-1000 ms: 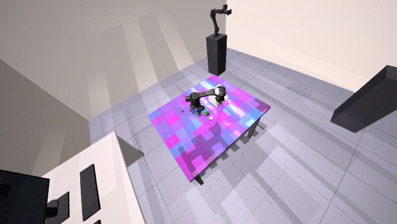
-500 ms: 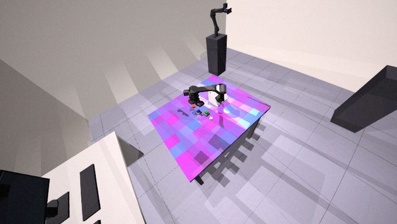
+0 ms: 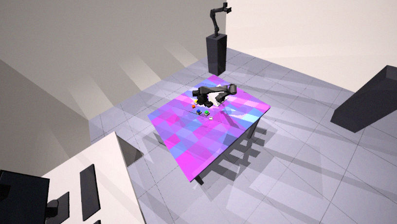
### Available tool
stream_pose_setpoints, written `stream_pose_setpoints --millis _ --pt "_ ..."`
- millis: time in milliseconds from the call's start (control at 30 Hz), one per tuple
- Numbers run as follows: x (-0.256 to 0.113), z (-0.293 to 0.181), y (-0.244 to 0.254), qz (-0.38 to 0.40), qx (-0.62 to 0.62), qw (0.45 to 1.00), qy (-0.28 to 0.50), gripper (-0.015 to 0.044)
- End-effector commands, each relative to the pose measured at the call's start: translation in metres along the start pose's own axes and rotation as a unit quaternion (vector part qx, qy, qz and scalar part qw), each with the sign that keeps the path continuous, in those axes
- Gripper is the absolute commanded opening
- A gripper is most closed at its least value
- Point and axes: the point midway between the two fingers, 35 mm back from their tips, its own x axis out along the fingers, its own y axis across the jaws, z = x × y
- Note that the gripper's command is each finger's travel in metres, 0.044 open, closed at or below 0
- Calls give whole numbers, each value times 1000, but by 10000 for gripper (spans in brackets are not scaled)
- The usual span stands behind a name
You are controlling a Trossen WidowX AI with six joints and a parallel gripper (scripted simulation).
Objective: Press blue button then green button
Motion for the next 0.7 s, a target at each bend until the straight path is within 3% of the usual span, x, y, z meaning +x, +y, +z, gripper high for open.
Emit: stream_pose_setpoints --millis 0,133,667 --pt "18 -1 3 3 2 1000 -1 20" --pt "60 -2 4 5 1 1000 -1 20" --pt "79 -2 5 5 1 1000 -1 20"
